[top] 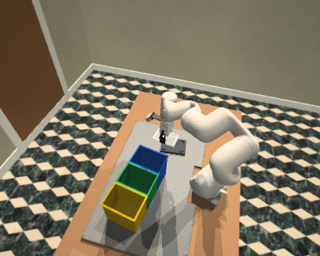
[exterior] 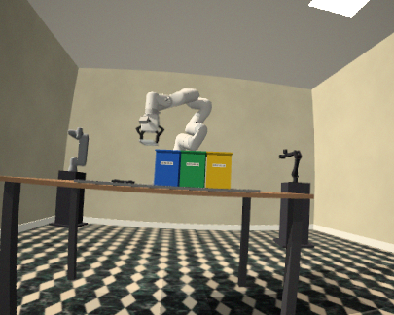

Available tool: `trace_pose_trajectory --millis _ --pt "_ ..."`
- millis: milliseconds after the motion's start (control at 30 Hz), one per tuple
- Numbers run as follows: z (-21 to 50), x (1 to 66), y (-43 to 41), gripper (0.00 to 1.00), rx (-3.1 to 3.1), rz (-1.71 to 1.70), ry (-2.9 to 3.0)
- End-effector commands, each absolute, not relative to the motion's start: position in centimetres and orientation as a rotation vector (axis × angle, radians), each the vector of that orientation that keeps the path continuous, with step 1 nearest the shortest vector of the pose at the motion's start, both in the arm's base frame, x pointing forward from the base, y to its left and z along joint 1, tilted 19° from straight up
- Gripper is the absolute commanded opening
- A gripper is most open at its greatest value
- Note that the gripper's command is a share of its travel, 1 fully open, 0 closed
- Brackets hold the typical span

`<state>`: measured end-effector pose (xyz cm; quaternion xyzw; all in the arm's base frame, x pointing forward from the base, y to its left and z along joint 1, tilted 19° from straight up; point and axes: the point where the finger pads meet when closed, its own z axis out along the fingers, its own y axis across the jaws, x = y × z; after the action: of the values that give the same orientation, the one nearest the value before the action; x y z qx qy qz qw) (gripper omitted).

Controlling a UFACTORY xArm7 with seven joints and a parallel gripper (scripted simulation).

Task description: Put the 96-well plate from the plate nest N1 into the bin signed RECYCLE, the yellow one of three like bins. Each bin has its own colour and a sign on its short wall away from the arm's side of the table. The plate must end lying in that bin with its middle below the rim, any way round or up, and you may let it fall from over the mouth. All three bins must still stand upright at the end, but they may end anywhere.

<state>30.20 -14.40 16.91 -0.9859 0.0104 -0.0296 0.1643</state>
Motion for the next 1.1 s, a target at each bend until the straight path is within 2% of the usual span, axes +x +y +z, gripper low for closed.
trace_pose_trajectory --millis 0,1067 --pt "17.5 30.4 -13.3 0.0 -2.813 -0.09 0.032" --pt "20.5 31.5 -4.1 0.0 -2.812 -0.091 0.032"
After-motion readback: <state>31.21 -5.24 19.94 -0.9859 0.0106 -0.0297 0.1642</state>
